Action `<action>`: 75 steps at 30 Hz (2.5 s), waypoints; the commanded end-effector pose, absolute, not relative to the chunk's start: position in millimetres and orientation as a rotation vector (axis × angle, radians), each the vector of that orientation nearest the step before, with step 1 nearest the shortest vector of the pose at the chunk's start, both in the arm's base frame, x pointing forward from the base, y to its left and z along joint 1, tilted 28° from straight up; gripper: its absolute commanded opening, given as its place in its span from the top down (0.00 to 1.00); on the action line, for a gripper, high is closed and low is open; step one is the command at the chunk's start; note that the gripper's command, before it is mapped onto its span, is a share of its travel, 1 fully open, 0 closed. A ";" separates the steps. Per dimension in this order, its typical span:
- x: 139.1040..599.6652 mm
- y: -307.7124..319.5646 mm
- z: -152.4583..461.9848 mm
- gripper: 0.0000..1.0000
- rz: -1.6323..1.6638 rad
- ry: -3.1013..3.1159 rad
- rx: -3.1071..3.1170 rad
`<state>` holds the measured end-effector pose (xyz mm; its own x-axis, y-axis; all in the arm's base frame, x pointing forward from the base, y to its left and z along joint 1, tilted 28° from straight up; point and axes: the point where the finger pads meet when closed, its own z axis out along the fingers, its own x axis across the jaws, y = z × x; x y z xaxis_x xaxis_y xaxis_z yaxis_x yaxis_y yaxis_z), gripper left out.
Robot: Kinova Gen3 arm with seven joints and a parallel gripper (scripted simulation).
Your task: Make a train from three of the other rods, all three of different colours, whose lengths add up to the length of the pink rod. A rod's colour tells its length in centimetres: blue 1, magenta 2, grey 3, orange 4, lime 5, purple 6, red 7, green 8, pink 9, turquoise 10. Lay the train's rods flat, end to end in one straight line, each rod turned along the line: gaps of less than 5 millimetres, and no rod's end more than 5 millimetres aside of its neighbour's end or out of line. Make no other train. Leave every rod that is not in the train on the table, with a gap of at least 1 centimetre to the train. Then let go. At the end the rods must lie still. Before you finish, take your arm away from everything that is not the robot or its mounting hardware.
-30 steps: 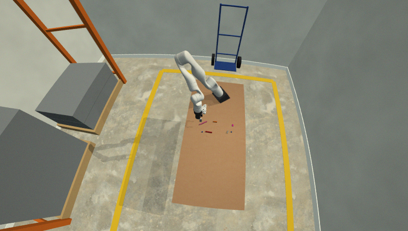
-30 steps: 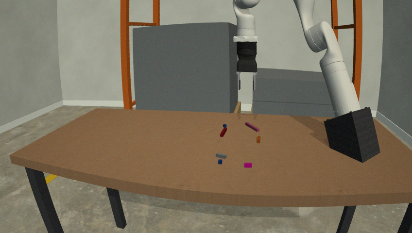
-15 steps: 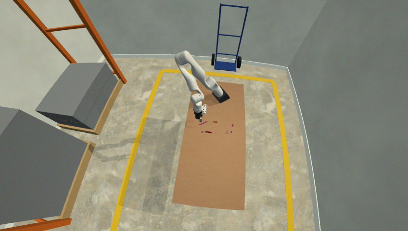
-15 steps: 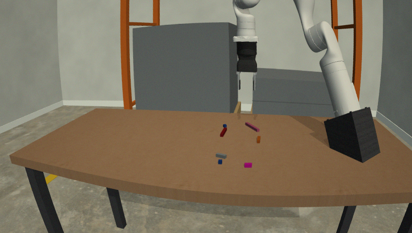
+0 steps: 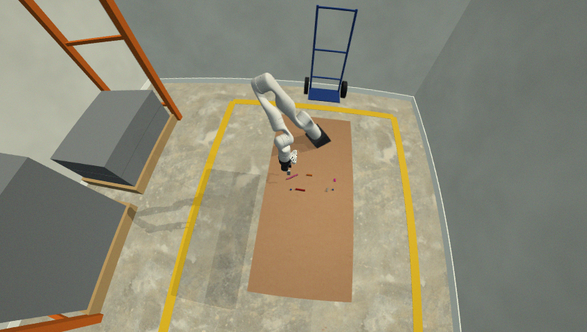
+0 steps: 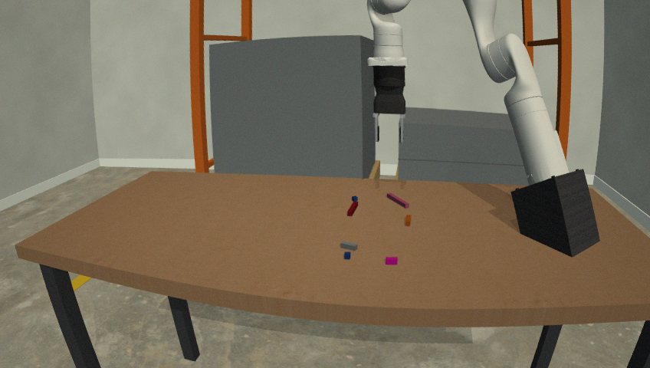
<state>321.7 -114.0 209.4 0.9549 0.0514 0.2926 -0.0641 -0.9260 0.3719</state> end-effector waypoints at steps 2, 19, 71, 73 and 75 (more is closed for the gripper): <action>321.9 -113.9 209.6 0.00 0.423 -0.009 2.722; 324.3 -111.1 205.5 0.00 0.424 -0.007 2.721; 348.7 -70.4 111.5 0.00 0.418 -0.009 2.725; 348.7 -70.4 111.5 0.00 0.418 -0.009 2.725; 348.7 -70.4 111.5 0.00 0.418 -0.009 2.725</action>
